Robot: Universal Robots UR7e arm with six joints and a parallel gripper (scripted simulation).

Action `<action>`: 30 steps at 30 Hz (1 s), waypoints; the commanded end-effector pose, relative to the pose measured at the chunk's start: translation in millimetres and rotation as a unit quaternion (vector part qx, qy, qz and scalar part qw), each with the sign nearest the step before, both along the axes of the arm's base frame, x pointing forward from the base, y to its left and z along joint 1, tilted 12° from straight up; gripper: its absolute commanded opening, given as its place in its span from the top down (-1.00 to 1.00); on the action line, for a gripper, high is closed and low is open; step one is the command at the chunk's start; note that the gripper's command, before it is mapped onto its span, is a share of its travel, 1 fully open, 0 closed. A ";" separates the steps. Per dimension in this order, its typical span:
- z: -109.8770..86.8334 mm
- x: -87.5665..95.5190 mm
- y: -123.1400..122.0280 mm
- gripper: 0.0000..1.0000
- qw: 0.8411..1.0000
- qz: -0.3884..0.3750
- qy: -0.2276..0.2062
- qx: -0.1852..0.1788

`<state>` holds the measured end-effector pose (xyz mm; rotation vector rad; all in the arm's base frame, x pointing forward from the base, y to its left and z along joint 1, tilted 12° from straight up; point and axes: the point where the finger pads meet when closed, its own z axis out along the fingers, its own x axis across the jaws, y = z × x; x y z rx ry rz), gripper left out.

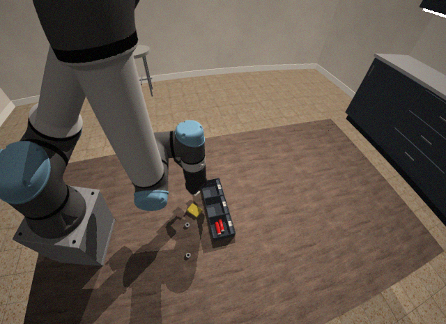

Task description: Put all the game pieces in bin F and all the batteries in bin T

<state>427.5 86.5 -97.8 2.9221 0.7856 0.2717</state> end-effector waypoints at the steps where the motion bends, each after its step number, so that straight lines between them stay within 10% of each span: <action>1: 3.9 14.5 -16.0 0.02 1.000 0.000 0.000 0.000; 18: 18.1 67.8 -77.7 0.02 0.972 -0.229 -0.014 0.047; 30: 18.9 71.1 -81.1 0.02 0.960 -0.275 -0.015 0.056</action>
